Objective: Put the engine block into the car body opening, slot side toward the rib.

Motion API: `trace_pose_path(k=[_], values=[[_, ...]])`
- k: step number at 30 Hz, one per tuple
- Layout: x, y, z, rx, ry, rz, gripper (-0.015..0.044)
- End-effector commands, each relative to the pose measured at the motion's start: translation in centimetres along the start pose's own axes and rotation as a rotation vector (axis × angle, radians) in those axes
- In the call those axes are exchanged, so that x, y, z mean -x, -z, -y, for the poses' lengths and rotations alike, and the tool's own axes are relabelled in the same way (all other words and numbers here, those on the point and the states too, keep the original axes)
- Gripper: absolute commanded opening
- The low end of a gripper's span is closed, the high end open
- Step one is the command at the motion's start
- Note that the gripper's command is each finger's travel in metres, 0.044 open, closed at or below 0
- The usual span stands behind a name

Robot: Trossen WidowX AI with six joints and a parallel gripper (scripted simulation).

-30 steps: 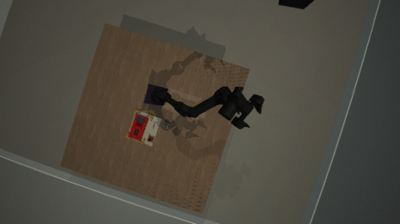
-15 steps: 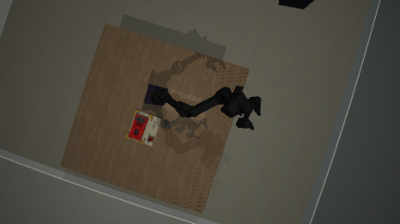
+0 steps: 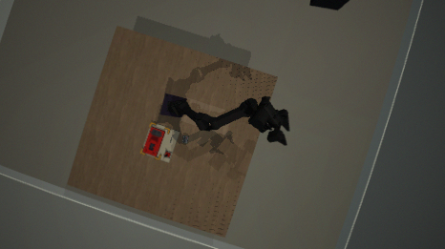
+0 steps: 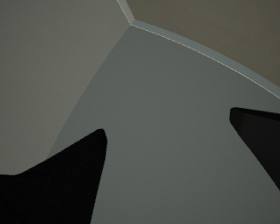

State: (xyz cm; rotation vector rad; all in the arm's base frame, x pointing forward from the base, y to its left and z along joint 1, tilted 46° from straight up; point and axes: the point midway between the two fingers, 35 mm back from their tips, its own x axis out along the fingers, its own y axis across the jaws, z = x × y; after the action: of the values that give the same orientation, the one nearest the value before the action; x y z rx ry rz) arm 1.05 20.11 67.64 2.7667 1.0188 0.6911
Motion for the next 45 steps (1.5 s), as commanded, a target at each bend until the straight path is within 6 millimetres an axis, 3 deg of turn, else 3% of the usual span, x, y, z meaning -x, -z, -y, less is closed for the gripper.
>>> trace_pose_path(k=[1, 26, 36, 45], values=[[-0.4, 0.0, 0.4, 0.122, -0.021, -0.025, 0.0440], [-3.9, -1.9, 4.2, 0.976, -0.137, -0.096, 0.0440], [-5.2, -3.5, 3.6, 1.127, -0.189, -0.040, 0.0440], [-6.9, -5.1, 4.8, 1.430, -0.200, -0.039, 0.0440]])
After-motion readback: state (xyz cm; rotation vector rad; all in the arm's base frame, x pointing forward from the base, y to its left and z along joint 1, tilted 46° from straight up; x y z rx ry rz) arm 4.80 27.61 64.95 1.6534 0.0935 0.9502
